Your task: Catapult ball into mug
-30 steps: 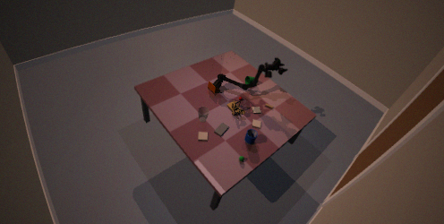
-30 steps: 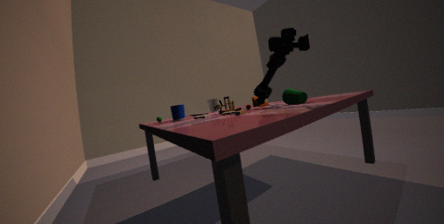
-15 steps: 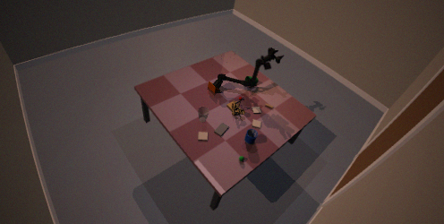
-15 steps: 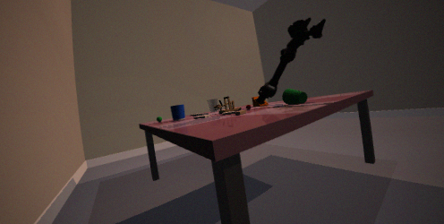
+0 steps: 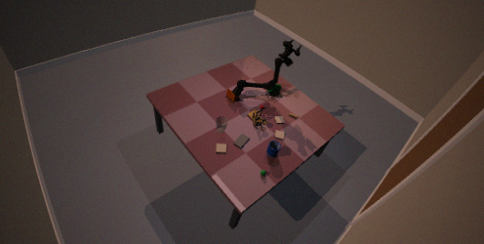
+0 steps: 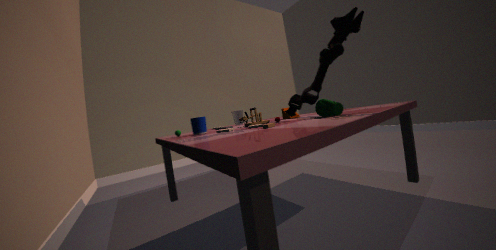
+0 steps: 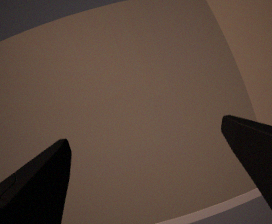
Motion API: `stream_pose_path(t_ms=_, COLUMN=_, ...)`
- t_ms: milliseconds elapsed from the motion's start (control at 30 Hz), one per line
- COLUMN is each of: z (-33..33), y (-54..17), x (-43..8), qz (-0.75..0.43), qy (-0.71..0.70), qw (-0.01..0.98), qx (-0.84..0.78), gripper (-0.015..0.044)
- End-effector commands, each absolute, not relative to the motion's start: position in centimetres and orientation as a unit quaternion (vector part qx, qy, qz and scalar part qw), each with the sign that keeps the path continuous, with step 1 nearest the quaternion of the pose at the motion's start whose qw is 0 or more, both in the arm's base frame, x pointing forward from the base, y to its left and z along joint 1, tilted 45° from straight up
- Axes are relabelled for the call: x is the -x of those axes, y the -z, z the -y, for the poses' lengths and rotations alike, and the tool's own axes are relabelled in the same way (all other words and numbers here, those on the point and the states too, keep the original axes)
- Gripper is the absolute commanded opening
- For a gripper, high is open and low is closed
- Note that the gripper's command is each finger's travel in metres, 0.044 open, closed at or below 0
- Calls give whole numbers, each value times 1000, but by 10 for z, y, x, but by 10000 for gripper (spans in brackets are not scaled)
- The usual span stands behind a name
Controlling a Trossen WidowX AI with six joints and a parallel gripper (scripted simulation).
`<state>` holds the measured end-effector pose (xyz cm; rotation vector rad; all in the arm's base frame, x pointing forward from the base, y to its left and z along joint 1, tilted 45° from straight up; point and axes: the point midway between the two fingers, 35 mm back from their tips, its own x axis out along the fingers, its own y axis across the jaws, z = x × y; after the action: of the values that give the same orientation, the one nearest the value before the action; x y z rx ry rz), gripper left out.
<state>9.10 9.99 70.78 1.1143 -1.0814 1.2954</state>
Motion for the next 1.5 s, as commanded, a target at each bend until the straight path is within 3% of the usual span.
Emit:
stream_pose_path(t_ms=0, z=-73, y=-714, x=-58, qz=470, qy=-562, qw=467, qx=-495, gripper=440)
stream_pose_path(t_ms=733, z=89, y=-687, x=57, qz=530, qy=-601, qw=144, qx=-581, gripper=440)
stream_pose_path(t_ms=1467, z=249, y=-606, x=69, qz=504, qy=-579, qw=-202, qx=-608, gripper=440)
